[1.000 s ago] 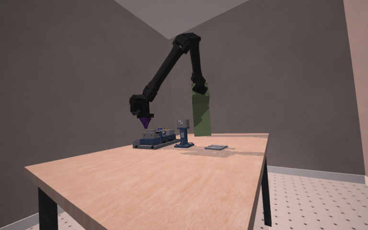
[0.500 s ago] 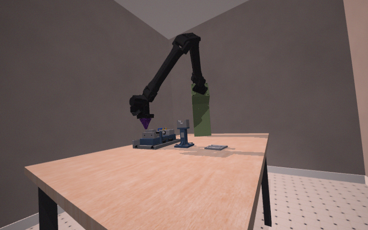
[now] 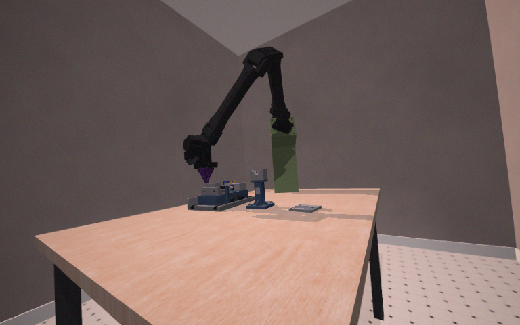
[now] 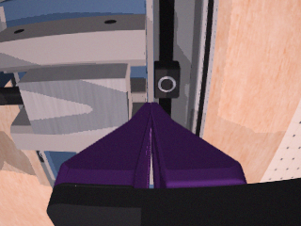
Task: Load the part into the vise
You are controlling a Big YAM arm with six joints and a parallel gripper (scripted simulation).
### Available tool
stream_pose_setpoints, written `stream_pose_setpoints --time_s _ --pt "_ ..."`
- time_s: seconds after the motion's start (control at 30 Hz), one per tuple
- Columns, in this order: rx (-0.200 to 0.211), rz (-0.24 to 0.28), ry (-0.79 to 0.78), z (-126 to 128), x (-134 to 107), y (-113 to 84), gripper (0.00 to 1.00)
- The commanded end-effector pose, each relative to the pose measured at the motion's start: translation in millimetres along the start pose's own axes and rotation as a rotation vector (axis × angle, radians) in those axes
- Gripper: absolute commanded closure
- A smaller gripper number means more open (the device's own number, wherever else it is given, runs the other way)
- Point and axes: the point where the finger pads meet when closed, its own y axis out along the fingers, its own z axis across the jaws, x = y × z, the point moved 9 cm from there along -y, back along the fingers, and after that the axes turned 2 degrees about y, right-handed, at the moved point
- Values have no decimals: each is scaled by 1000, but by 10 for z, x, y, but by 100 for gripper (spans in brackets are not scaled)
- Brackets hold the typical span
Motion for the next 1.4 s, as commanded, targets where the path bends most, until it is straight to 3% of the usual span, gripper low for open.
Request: stream_pose_setpoints --time_s 0.0,1.37 --pt "14 -3 -10 67 55 131 100" --pt "14 -2 -10 73 50 147 100"
